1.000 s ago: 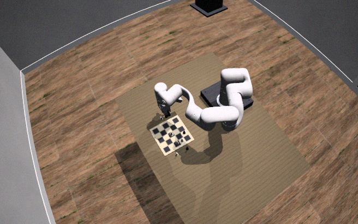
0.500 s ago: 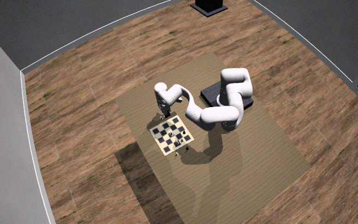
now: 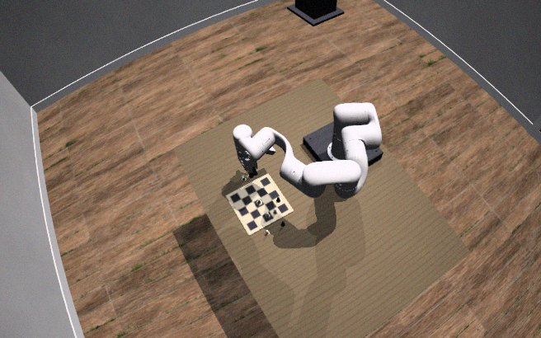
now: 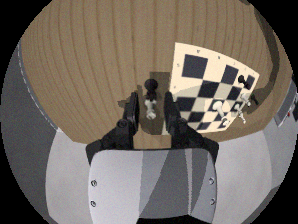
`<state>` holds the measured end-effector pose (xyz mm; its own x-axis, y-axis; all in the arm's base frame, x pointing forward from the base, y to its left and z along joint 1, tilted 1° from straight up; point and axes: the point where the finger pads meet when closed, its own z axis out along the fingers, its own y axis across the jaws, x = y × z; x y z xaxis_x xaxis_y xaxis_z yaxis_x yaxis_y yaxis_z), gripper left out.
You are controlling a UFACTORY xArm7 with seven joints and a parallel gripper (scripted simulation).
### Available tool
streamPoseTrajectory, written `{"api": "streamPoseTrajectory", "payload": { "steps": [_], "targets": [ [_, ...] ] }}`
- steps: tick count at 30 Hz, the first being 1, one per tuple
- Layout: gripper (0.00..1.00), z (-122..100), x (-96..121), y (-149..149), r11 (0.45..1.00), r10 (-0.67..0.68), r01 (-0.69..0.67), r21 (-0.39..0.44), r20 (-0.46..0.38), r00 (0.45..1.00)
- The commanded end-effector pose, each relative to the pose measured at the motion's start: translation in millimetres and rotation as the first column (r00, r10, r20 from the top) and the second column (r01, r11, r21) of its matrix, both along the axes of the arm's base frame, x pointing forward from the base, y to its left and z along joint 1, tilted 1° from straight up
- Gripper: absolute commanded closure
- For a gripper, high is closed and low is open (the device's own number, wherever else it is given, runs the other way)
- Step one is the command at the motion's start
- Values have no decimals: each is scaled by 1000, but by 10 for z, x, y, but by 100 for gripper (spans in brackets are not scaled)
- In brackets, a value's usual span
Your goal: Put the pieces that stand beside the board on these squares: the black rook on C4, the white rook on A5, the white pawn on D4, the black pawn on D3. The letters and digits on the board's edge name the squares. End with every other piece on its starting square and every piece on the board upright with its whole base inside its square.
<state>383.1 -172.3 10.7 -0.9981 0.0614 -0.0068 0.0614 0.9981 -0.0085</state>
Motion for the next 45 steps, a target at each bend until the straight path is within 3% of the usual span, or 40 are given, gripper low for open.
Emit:
{"api": "streamPoseTrajectory", "payload": {
  "steps": [1, 34, 45],
  "targets": [
    [63, 15, 9, -3, 1000, 0, 0, -1, 3, 1000],
    [63, 12, 9, -3, 1000, 0, 0, -1, 3, 1000],
    [63, -83, 10, -4, 1000, 0, 0, -1, 3, 1000]
  ]
}}
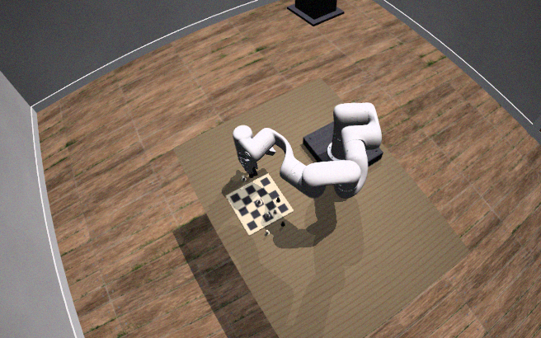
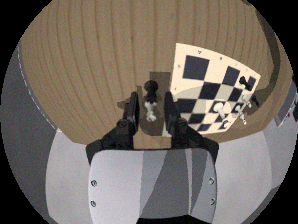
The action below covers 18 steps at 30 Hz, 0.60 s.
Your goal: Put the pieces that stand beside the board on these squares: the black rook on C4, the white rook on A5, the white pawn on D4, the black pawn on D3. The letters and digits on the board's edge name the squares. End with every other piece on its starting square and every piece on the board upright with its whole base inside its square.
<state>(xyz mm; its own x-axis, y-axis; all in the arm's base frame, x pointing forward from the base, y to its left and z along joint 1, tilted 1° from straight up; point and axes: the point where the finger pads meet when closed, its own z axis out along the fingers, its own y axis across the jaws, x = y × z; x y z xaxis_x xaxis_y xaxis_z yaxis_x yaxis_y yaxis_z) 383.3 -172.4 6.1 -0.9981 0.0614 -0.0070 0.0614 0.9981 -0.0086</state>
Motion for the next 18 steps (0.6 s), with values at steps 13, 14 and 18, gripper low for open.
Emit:
{"api": "streamPoseTrajectory", "payload": {
  "steps": [13, 14, 18],
  "targets": [
    [63, -222, 10, -5, 1000, 0, 0, -1, 3, 1000],
    [63, -231, 10, -6, 1000, 0, 0, -1, 3, 1000],
    [63, -248, 11, -6, 1000, 0, 0, -1, 3, 1000]
  ]
}}
